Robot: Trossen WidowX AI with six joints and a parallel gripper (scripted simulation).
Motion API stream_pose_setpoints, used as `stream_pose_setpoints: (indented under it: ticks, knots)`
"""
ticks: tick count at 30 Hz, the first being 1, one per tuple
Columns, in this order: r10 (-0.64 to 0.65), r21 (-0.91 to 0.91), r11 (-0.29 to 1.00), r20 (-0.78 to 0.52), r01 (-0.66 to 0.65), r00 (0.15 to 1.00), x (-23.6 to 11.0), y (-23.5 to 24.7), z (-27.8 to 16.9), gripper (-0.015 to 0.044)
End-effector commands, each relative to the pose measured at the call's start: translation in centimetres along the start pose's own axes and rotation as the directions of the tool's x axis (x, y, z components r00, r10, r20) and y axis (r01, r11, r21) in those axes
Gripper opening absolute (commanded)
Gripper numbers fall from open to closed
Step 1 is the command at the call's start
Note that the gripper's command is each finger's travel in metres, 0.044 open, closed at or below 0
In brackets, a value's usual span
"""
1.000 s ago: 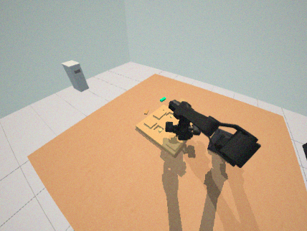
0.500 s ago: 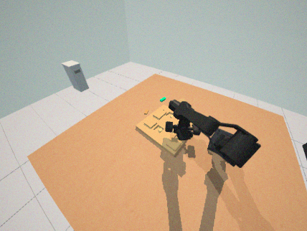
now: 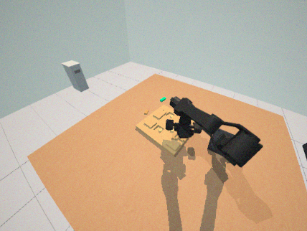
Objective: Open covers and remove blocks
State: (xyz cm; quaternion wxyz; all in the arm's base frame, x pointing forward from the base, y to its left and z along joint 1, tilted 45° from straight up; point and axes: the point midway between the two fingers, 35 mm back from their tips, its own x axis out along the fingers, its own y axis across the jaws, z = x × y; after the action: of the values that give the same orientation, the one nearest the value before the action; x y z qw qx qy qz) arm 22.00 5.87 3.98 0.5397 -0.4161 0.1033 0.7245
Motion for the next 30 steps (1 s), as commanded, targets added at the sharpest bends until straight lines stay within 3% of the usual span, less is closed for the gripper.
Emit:
stream_pose_setpoints:
  ticks: [1, 30]
  knots:
    - [0.003, -0.002, 1.0, -0.003, -0.003, 1.0, -0.6, 0.1, -0.1, 0.008]
    - [0.004, 0.0, 1.0, -0.002, -0.004, 1.0, -5.4, 0.2, -0.1, 0.008]
